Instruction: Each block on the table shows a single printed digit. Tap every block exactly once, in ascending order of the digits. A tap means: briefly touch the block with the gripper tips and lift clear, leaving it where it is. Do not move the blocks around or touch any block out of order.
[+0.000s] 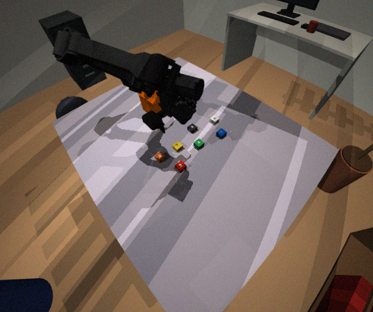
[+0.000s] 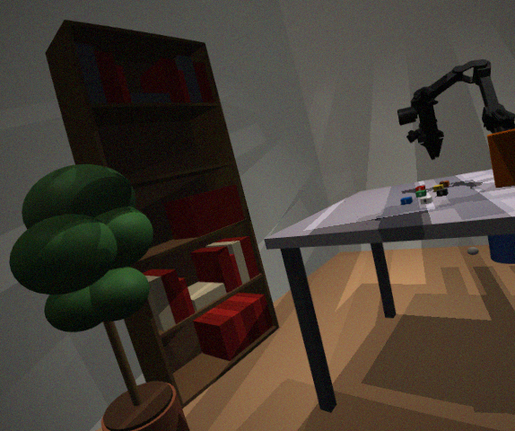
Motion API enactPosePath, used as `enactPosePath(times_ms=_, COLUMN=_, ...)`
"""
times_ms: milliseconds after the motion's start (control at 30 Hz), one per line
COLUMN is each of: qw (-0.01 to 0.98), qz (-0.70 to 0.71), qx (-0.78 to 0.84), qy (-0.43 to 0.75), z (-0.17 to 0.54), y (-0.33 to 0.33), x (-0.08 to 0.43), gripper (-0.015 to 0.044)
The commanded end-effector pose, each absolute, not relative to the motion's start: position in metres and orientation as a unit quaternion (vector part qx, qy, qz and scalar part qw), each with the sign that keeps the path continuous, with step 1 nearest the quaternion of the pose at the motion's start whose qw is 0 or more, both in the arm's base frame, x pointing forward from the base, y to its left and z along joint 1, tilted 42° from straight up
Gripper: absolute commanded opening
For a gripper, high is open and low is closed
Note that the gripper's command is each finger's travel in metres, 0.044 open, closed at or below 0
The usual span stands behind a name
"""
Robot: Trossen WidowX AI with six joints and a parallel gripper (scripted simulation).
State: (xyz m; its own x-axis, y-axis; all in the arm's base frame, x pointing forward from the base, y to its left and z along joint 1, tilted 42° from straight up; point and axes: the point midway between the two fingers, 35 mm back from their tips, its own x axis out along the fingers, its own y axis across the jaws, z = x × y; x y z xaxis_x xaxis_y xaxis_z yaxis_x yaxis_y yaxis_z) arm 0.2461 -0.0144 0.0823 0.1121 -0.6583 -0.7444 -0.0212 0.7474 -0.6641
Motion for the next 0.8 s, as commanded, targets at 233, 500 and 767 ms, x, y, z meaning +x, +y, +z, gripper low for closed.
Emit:
enactPosePath(times_ms=233, qw=0.694, qz=-0.23, qx=-0.27, qy=0.626, z=0.08, y=-0.013, x=0.246, gripper=0.04)
enactPosePath(times_ms=500, qw=0.696, qz=-0.229, qx=-0.267, qy=0.626, z=0.039, y=0.042, x=0.29, gripper=0.04)
enactPosePath(times_ms=767, qw=0.696, qz=-0.229, qx=-0.268, qy=0.625, z=0.035, y=0.047, x=0.294, gripper=0.04)
